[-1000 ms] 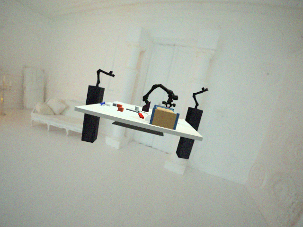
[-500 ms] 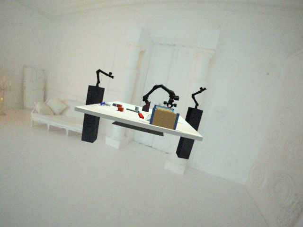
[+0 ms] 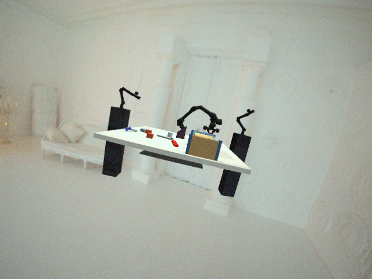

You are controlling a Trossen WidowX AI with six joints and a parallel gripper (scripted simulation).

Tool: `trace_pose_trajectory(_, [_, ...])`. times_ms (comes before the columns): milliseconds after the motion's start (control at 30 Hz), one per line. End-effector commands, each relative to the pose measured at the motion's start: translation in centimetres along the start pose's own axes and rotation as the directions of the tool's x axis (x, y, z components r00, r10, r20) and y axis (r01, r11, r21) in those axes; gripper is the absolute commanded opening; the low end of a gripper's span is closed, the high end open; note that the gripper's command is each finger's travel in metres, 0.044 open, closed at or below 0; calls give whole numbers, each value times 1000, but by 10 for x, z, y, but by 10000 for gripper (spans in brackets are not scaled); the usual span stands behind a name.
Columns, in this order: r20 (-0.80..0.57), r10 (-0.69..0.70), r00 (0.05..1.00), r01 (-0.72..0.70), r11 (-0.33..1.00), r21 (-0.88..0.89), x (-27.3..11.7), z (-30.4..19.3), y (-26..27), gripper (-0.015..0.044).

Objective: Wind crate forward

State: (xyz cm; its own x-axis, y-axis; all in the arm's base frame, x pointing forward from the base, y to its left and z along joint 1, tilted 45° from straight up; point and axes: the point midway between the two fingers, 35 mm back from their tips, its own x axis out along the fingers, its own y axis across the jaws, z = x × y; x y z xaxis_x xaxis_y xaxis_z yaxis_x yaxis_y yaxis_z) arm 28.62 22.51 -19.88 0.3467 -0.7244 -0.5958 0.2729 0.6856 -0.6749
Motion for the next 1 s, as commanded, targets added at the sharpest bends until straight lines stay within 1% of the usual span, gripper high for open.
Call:
trace_pose_trajectory(0, [-23,15,1000,-15,1000,-17,-8,-19,8,0])
trace_pose_trajectory(967, [-26,17,1000,-18,1000,-18,-25,-54,10,0])
